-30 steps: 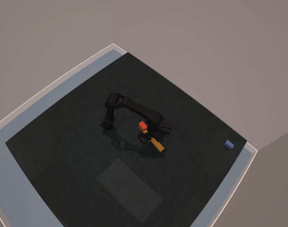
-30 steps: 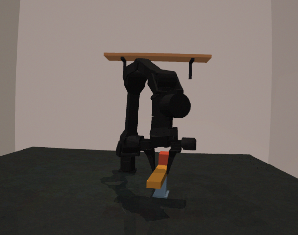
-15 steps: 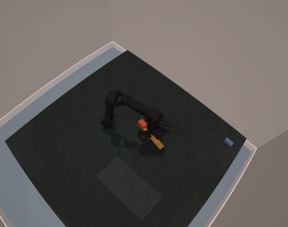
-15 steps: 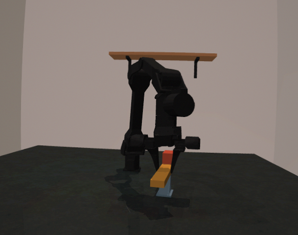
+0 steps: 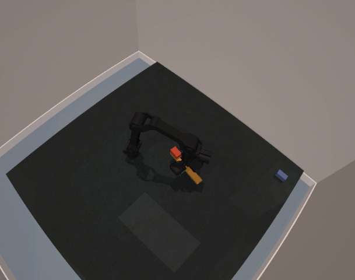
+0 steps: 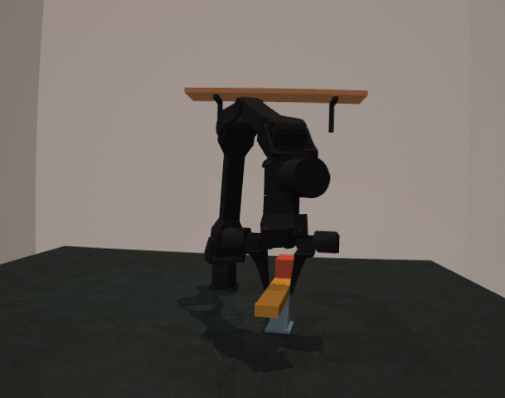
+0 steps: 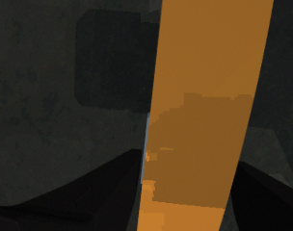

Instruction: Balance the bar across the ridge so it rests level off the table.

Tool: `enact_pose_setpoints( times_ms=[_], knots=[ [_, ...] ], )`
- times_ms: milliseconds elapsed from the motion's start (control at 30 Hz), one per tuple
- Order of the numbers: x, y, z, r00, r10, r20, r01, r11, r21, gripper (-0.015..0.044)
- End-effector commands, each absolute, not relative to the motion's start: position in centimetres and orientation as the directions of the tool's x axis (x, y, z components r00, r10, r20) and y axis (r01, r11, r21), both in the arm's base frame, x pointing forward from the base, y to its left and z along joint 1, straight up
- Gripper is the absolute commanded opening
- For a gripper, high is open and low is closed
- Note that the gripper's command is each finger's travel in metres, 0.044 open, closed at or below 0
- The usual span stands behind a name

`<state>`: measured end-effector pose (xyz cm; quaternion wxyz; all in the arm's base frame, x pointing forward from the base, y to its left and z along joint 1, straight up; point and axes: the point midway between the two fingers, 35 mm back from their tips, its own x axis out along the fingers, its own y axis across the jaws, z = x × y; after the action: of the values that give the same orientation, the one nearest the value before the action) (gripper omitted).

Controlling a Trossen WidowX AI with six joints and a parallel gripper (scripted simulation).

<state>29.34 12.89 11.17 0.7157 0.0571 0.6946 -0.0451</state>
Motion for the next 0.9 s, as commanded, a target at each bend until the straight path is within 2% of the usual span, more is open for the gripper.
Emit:
enact_pose_setpoints(
  times_ms=[0, 333, 467, 733, 867],
  knots=[
    [29.3, 12.9, 11.1, 0.030, 0.014, -0.999, 0.144, 0.989, 0.019, 0.0185],
    [29.3, 12.9, 11.1, 0.030, 0.014, -0.999, 0.144, 0.989, 0.019, 0.0440],
    [29.4, 12.9, 11.9, 0.030, 0.015, -0.999, 0.144, 0.989, 0.019, 0.0440],
    [29.2, 12.8, 20.5, 0.031, 0.015, -0.999, 0.144, 0.989, 0.019, 0.0440],
    [29.1, 12.8, 21.2, 0.031, 0.015, -0.999, 0.144, 0.989, 0.019, 0.0440]
  ],
)
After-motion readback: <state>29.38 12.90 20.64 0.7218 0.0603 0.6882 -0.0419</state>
